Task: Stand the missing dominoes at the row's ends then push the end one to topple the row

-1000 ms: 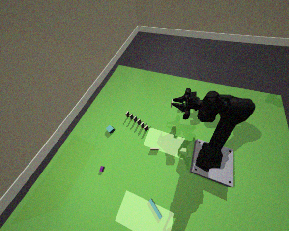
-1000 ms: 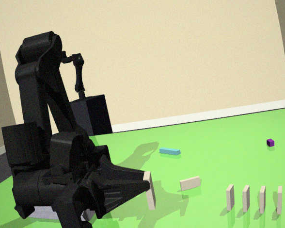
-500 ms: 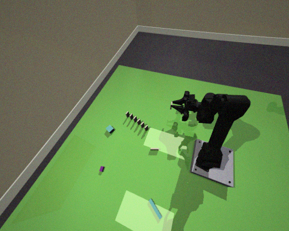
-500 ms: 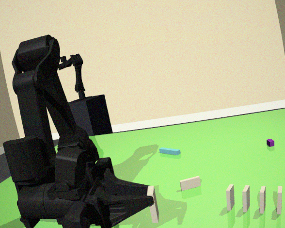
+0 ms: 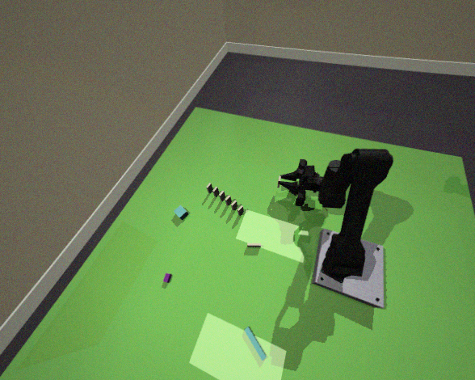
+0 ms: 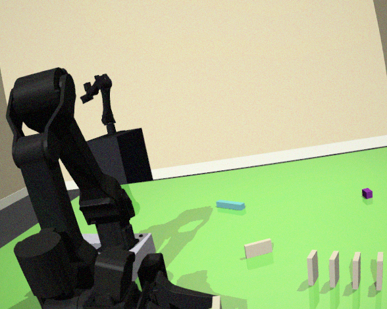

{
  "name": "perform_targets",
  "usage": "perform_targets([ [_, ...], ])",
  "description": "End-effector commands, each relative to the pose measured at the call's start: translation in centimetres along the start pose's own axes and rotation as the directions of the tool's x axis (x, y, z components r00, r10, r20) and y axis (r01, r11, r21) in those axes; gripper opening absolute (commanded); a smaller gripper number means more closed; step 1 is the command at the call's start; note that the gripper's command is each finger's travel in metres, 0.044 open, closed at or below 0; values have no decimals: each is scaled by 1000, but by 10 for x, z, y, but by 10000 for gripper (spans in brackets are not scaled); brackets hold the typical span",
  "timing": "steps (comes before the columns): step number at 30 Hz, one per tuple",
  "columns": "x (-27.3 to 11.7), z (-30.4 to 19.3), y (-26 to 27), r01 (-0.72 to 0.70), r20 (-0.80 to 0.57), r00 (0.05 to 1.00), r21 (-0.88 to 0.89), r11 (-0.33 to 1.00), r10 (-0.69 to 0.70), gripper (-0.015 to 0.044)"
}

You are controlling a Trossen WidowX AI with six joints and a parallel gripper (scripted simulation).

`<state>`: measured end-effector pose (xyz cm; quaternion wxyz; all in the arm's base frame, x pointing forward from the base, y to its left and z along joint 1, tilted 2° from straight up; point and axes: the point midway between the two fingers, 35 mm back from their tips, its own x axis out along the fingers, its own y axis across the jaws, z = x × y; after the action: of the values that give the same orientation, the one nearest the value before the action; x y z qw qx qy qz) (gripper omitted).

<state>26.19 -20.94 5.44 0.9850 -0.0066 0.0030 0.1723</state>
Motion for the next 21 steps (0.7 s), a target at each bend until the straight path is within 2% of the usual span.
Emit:
perform_targets([
  [1, 1, -14, -1, 0, -4, 1000, -16, 1000, 0, 107],
  [6, 2, -31, 1, -1, -9, 1000, -16, 1000, 1, 107],
  [17, 2, -32, 1, -1, -10, 1000, -16, 1000, 1, 107],
  [21, 2, -32, 1, -1, -10, 1000, -16, 1000, 1, 212],
])
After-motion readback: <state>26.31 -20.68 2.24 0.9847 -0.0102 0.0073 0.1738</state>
